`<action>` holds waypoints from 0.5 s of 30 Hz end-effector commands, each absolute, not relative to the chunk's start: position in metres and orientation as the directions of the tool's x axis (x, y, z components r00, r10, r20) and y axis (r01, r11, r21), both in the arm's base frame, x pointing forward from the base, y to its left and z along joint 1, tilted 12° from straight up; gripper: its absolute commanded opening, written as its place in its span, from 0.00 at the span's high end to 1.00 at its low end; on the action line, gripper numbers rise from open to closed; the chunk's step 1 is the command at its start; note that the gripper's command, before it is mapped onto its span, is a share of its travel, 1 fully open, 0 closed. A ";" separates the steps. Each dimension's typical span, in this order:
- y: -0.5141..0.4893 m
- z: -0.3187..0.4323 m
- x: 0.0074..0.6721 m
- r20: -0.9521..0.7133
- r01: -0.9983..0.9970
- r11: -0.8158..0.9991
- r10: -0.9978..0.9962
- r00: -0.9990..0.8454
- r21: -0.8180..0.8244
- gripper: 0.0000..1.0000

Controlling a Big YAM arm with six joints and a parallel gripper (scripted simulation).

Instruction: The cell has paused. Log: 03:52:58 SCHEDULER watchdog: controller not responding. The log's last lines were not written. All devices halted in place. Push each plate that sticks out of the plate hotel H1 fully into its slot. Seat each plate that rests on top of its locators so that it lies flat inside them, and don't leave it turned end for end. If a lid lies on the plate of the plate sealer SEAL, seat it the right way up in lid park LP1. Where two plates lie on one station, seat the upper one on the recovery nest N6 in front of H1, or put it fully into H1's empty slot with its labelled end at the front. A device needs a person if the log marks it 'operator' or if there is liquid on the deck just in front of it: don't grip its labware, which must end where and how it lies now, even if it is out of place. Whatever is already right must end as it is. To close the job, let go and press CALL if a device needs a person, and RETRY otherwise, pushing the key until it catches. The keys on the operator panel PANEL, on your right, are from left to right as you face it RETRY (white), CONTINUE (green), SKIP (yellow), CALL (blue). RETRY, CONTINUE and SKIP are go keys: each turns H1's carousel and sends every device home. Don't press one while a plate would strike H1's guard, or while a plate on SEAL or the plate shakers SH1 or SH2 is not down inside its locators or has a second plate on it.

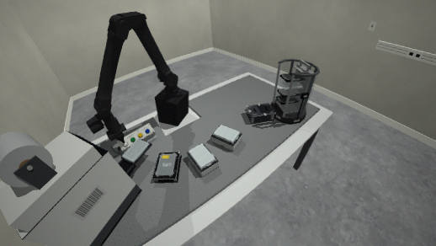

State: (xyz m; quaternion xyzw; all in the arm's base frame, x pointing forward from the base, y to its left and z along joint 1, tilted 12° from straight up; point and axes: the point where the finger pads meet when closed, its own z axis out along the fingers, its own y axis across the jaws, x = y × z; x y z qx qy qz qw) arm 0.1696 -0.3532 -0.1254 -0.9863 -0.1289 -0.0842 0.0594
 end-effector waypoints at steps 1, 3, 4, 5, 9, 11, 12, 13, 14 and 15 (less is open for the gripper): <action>-0.349 -0.135 0.175 0.182 0.261 -0.960 0.241 0.953 -0.099 1.00; -0.348 -0.137 0.174 0.182 0.260 -0.960 0.239 0.954 -0.101 1.00; -0.348 -0.137 0.173 0.182 0.256 -0.961 0.235 0.955 -0.101 1.00; -0.362 -0.127 0.174 0.185 0.260 -0.963 0.243 0.952 -0.073 1.00; -0.362 -0.127 0.174 0.185 0.260 -0.963 0.243 0.952 -0.073 1.00; -0.362 -0.127 0.174 0.185 0.260 -0.963 0.243 0.952 -0.073 1.00; -0.362 -0.127 0.174 0.185 0.260 -0.963 0.243 0.952 -0.073 1.00; -0.357 -0.127 0.175 0.186 0.255 -0.964 0.238 0.953 -0.071 1.00; -0.356 -0.129 0.175 0.186 0.255 -0.964 0.238 0.953 -0.076 1.00; -0.357 -0.131 0.176 0.185 0.256 -0.964 0.238 0.953 -0.076 1.00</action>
